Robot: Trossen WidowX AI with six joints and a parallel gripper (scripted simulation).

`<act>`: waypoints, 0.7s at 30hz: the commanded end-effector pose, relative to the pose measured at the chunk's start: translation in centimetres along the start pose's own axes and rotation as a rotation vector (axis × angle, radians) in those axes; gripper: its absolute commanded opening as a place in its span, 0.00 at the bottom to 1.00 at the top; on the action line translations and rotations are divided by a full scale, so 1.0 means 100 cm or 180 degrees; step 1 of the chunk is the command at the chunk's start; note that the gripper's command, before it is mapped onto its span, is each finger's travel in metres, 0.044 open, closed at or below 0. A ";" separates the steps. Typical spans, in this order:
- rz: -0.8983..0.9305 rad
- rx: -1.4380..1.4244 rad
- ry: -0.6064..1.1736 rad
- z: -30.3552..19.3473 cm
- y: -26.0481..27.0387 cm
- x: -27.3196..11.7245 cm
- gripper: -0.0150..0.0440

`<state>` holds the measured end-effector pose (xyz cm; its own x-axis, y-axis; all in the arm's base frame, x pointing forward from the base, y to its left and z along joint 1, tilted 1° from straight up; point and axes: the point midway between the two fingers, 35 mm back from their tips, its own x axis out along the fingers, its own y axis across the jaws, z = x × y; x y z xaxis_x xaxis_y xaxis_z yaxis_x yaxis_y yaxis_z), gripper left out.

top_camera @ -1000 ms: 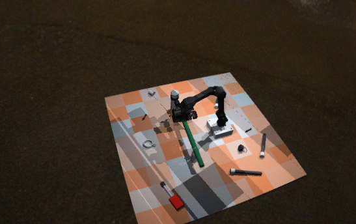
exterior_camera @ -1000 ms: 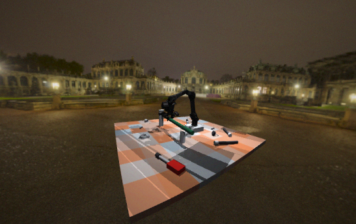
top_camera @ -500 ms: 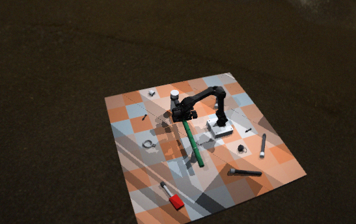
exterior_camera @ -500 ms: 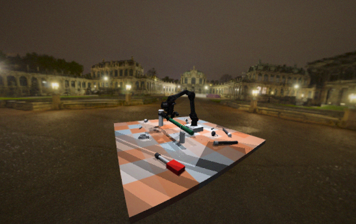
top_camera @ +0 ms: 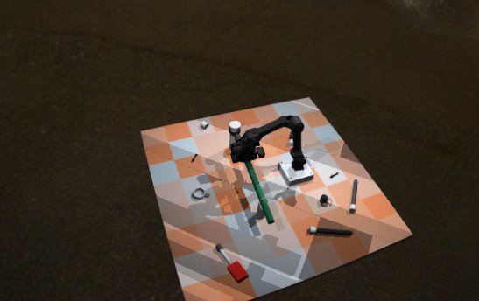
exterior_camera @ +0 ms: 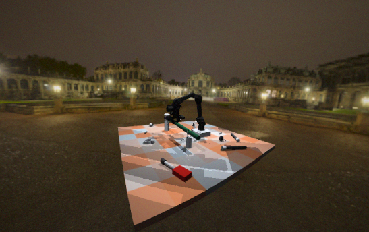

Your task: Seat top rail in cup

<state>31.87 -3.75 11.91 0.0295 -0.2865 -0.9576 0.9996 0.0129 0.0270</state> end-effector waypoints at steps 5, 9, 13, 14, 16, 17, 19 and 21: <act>0.0001 0.0011 -0.0024 0.014 0.000 0.005 0.25; 0.0000 0.0010 -0.0024 0.014 0.000 0.005 0.25; 0.0000 0.0010 -0.0024 0.014 0.000 0.005 0.25; 0.0000 0.0010 -0.0024 0.014 0.000 0.005 0.25; 0.0000 0.0010 -0.0024 0.014 0.000 0.005 0.25; 0.0000 0.0010 -0.0024 0.014 0.000 0.005 0.25; 0.0000 0.0010 -0.0024 0.014 0.000 0.005 0.25; 0.0000 0.0010 -0.0024 0.014 0.000 0.005 0.25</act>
<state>31.84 -4.81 11.73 0.0269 -0.2802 -0.9596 0.9996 0.0110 0.0248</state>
